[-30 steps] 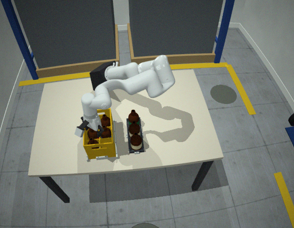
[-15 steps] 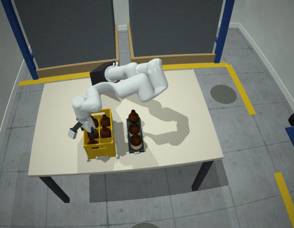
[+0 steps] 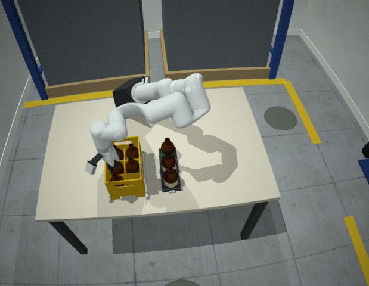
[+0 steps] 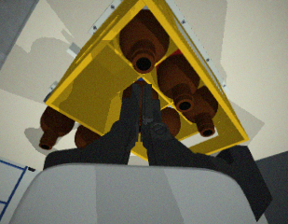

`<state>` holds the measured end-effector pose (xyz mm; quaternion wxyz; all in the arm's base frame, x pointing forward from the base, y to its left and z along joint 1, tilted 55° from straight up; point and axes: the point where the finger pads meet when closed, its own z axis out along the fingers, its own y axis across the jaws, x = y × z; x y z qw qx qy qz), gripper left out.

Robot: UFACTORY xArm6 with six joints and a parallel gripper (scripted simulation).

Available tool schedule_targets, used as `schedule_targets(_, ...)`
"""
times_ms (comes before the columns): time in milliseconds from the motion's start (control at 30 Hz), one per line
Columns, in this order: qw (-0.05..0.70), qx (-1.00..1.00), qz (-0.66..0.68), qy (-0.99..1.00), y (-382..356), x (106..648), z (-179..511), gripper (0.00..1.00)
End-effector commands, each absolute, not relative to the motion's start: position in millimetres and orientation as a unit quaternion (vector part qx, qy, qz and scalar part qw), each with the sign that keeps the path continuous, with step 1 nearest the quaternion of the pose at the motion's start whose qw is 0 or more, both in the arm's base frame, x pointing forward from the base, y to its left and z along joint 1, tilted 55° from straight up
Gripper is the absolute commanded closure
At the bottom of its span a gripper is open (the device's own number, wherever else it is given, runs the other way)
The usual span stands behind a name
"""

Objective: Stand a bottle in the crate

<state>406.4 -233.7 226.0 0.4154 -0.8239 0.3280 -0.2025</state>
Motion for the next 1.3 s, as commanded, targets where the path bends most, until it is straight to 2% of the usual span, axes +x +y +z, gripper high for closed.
schedule_targets(0,0.415,-0.824,-0.204,0.328,-235,406,227,1.0)
schedule_targets(733,0.415,-0.824,-0.204,0.329,-230,404,233,1.0)
schedule_targets(933,0.416,-0.822,-0.204,0.33,-201,392,262,1.0)
schedule_targets(1067,0.418,-0.821,-0.204,0.332,-151,368,299,1.0)
schedule_targets(1267,0.419,-0.819,-0.2,0.336,-95,337,312,1.0)
